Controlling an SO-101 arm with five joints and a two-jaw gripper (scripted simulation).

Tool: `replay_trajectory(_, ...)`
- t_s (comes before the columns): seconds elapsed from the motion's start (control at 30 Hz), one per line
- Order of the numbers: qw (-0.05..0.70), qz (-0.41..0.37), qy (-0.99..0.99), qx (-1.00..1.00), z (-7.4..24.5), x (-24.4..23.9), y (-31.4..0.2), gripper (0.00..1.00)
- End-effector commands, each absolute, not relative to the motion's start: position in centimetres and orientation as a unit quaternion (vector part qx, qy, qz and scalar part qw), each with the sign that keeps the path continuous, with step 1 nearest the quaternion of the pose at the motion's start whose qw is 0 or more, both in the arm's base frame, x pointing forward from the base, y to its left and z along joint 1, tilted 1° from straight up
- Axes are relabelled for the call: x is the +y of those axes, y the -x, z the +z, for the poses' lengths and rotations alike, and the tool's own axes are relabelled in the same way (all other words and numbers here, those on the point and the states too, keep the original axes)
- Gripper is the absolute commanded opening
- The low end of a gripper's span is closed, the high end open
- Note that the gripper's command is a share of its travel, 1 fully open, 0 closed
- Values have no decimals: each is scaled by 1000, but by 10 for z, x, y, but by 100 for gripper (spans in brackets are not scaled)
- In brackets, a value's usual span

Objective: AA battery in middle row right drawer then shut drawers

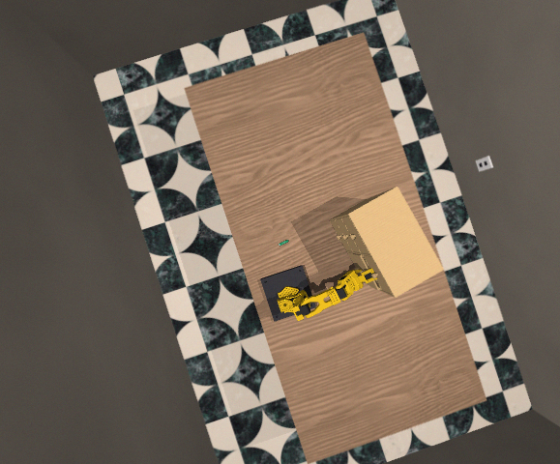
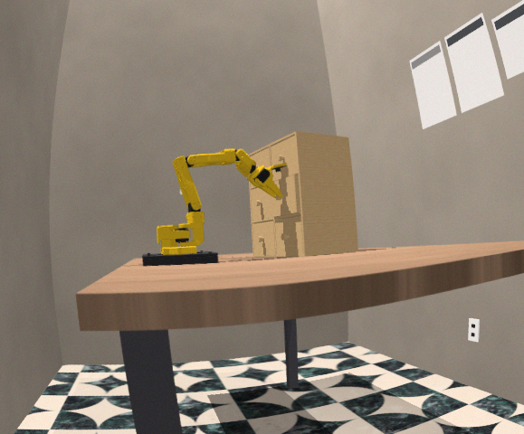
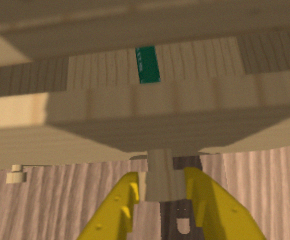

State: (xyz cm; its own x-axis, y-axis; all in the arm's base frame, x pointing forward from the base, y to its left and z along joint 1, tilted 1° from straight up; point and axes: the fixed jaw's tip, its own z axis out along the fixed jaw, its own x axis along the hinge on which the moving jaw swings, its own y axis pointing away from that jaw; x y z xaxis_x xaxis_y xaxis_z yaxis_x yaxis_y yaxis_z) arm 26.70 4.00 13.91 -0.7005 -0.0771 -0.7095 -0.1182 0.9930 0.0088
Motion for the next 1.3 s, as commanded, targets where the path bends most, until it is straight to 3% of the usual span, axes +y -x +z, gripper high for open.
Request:
replay_trajectory(0.0, 382, 24, 52, 922, 139, 39, -267, 5)
replay_trajectory(0.87, 382, 24, 52, 922, 139, 39, -267, 21)
replay_trajectory(1.27, 385, 21, 58, 921, 154, 38, -254, 21)
